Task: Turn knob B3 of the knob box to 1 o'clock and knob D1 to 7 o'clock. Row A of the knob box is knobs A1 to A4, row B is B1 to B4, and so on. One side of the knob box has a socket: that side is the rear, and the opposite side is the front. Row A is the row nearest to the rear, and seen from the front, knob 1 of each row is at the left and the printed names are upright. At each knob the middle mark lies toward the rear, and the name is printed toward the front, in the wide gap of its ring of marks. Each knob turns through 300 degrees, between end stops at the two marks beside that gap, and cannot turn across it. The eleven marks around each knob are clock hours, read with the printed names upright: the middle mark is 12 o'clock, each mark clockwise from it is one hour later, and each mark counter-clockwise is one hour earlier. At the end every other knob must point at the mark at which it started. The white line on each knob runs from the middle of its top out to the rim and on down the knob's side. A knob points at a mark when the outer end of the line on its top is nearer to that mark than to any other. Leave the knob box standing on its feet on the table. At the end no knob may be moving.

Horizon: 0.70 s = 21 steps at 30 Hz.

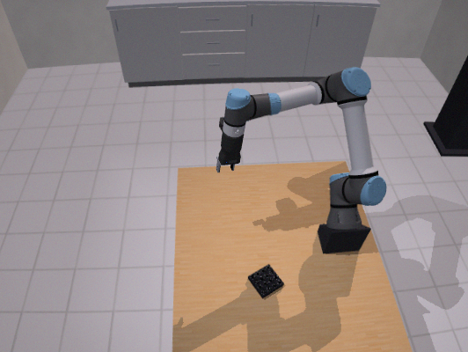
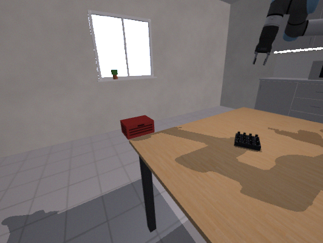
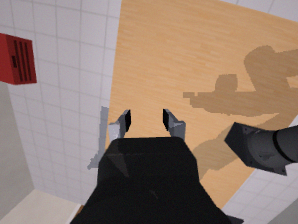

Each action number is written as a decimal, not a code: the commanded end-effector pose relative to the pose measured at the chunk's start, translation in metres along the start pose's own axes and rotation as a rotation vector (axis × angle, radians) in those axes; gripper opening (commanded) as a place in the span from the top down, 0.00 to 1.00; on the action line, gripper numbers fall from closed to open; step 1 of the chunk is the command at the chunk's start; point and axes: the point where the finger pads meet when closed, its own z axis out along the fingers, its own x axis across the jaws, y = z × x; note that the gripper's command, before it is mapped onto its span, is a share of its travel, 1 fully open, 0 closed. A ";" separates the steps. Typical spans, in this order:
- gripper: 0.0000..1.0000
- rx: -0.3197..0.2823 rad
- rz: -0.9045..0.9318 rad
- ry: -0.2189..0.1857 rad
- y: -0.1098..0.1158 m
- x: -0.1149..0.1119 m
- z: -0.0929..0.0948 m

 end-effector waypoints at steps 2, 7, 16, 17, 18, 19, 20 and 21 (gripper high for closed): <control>0.00 0.000 -0.001 -0.002 0.000 0.000 -0.001; 0.00 0.001 -0.025 0.000 0.005 -0.002 0.004; 0.00 0.004 -0.142 0.011 0.028 -0.009 0.028; 0.00 0.005 -0.168 0.013 0.033 -0.010 0.033; 0.00 0.005 -0.197 0.016 0.038 -0.012 0.039; 0.00 0.006 -0.227 0.019 0.044 -0.013 0.045; 0.00 0.007 -0.260 0.022 0.051 -0.014 0.052; 0.00 0.007 -0.295 0.025 0.058 -0.015 0.059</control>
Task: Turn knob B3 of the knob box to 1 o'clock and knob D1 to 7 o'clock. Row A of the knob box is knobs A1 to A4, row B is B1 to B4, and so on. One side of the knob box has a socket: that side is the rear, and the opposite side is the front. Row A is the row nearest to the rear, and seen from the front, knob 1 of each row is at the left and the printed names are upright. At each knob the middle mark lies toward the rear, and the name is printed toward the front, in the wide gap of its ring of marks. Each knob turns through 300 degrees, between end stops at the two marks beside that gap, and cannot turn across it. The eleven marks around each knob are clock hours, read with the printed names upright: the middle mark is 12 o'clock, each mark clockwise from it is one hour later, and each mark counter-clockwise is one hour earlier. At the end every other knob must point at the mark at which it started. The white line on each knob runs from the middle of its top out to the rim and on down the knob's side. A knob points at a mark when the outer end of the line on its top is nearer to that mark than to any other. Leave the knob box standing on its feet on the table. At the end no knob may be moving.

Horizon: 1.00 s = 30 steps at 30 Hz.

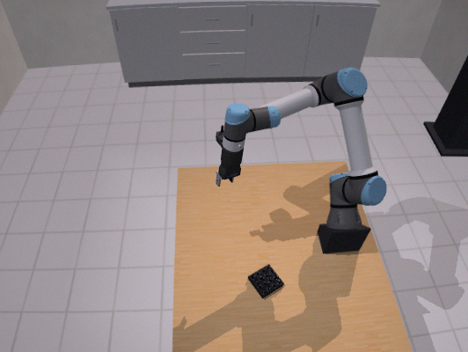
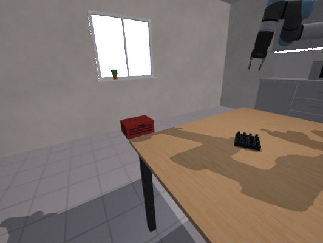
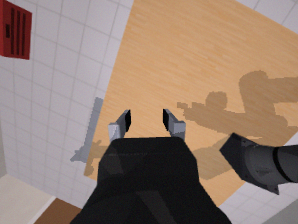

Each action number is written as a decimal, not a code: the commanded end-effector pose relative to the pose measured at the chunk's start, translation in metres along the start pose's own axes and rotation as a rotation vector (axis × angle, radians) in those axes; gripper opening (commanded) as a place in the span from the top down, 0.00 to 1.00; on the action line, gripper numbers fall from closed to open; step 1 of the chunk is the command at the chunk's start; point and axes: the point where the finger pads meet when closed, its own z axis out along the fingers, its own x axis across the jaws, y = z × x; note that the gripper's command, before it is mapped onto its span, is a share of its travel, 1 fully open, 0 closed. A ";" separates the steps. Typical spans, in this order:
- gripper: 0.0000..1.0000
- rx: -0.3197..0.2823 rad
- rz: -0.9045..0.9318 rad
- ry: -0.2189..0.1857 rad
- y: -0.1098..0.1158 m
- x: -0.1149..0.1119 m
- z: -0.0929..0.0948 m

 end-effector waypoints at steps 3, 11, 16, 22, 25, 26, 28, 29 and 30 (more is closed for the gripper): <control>0.00 0.003 -0.207 0.016 0.039 -0.014 0.042; 0.00 0.003 -0.402 0.035 0.077 -0.019 0.080; 0.00 0.001 -0.546 0.049 0.104 -0.019 0.108; 0.00 -0.003 -0.712 0.065 0.136 -0.013 0.139; 0.00 -0.006 -0.795 0.074 0.151 -0.009 0.154; 0.00 -0.007 -0.822 0.077 0.156 -0.007 0.159; 0.00 -0.008 -0.850 0.079 0.161 -0.006 0.164; 0.00 -0.008 -0.850 0.079 0.161 -0.006 0.164; 0.00 -0.011 -0.900 0.084 0.170 -0.002 0.173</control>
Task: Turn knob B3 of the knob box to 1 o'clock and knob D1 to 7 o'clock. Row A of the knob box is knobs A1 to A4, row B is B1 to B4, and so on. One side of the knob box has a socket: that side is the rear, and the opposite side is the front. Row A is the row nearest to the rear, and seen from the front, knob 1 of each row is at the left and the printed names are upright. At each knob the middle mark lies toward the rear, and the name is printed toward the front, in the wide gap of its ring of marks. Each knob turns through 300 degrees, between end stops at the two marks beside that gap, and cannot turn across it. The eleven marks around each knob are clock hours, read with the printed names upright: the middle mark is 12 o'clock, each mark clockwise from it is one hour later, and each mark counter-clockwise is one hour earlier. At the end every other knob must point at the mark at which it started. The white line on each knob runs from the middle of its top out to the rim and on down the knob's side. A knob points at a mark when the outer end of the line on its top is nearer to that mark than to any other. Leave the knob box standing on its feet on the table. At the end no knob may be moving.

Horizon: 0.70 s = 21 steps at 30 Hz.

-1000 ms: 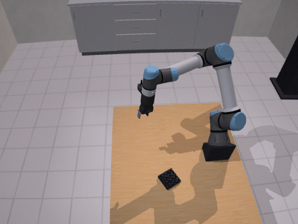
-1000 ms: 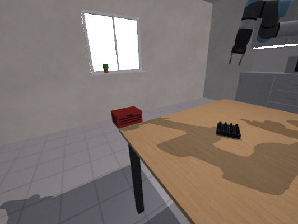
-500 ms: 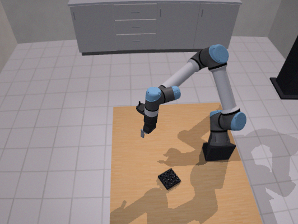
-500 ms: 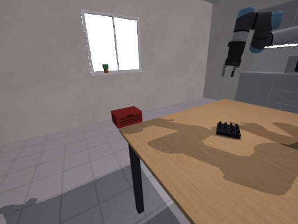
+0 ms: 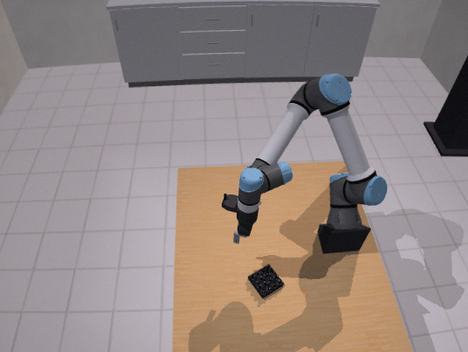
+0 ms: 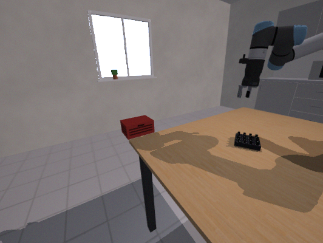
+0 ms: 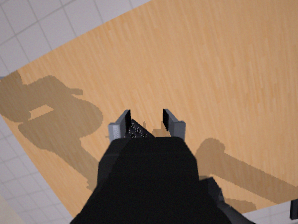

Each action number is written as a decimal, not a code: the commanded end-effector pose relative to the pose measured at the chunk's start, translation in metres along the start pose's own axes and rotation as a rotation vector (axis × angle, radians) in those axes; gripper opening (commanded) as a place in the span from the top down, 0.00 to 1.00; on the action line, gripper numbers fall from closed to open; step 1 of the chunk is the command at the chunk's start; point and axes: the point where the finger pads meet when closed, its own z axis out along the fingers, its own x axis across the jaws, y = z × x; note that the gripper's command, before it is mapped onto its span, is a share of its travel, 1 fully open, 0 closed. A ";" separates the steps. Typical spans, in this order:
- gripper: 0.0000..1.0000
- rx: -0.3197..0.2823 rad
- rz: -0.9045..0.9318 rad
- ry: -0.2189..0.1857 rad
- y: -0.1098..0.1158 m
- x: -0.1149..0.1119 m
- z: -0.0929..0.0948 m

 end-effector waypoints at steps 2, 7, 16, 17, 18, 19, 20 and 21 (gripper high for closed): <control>0.00 0.005 -0.176 0.003 0.027 -0.019 0.031; 0.00 -0.002 -0.313 0.014 0.052 -0.028 0.053; 0.00 -0.014 -0.506 0.030 0.089 -0.036 0.084; 0.00 -0.016 -0.544 0.033 0.096 -0.037 0.090; 0.00 -0.019 -0.581 0.036 0.104 -0.037 0.095; 0.00 -0.021 -0.616 0.038 0.110 -0.038 0.100; 0.00 -0.024 -0.645 0.040 0.116 -0.038 0.104; 0.00 -0.026 -0.671 0.042 0.122 -0.038 0.108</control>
